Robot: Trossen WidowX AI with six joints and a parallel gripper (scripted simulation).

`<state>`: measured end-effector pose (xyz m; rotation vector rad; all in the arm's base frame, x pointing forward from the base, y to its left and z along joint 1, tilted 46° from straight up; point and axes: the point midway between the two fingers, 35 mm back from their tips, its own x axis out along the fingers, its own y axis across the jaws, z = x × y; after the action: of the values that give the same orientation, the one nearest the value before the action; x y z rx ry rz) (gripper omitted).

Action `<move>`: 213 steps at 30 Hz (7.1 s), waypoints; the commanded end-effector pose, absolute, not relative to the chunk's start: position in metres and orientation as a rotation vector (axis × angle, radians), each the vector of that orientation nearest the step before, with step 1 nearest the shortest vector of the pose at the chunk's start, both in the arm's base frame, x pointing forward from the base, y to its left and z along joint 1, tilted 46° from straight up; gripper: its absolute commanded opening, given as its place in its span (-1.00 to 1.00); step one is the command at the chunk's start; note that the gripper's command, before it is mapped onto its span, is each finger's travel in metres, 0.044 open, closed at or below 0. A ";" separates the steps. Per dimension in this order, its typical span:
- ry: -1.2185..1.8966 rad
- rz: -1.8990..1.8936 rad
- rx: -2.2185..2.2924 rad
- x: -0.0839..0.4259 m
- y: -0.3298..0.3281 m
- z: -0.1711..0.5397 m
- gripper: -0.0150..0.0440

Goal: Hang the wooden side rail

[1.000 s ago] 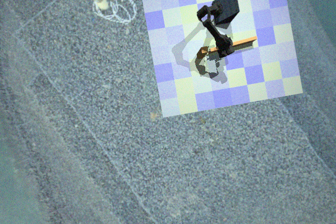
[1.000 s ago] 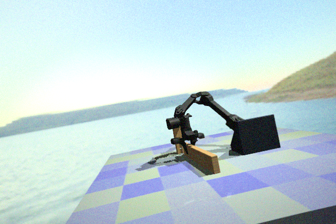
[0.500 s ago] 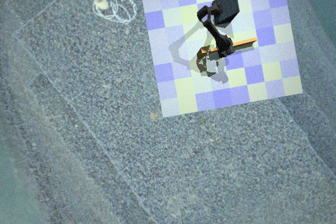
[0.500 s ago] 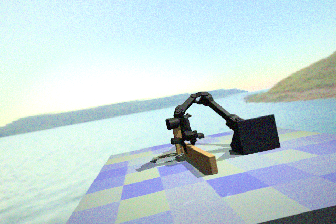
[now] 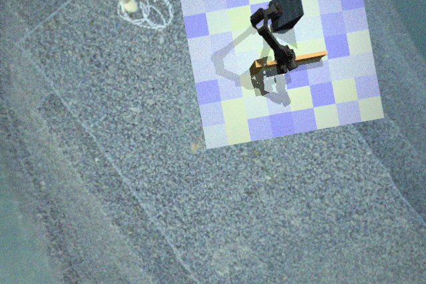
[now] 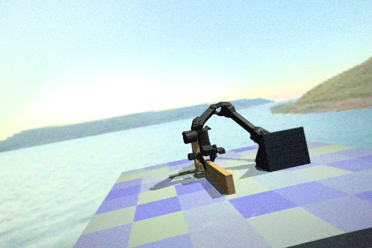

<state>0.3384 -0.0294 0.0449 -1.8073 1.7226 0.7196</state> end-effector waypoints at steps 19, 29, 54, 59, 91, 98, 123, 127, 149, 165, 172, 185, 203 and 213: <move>1.719 0.694 -1.796 0.351 -0.030 0.047 -0.49; 1.719 0.694 -1.796 0.355 -0.030 0.047 -0.49; 1.719 0.694 -1.796 0.355 -0.028 0.046 -0.49; 1.719 0.694 -1.796 0.355 -0.027 0.046 -0.49; 1.719 0.694 -1.796 0.355 -0.023 0.050 -0.49; 1.719 0.694 -1.796 0.355 -0.023 0.051 -0.49; 1.719 0.695 -1.796 0.355 -0.020 0.054 -0.49; 1.719 0.695 -1.796 0.355 -0.019 0.054 -0.49; 1.719 0.695 -1.795 0.355 -0.017 0.057 -0.49; 1.719 0.695 -1.795 0.354 -0.015 0.059 -0.49; 1.719 0.695 -1.795 0.354 -0.014 0.059 -0.49; 1.718 0.695 -1.795 0.354 -0.012 0.061 -0.49; 1.718 0.695 -1.795 0.354 -0.010 0.063 -0.49; 1.718 0.695 -1.795 0.354 -0.009 0.064 -0.49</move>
<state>0.3529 -0.0139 0.0617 -1.7939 1.7331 0.6971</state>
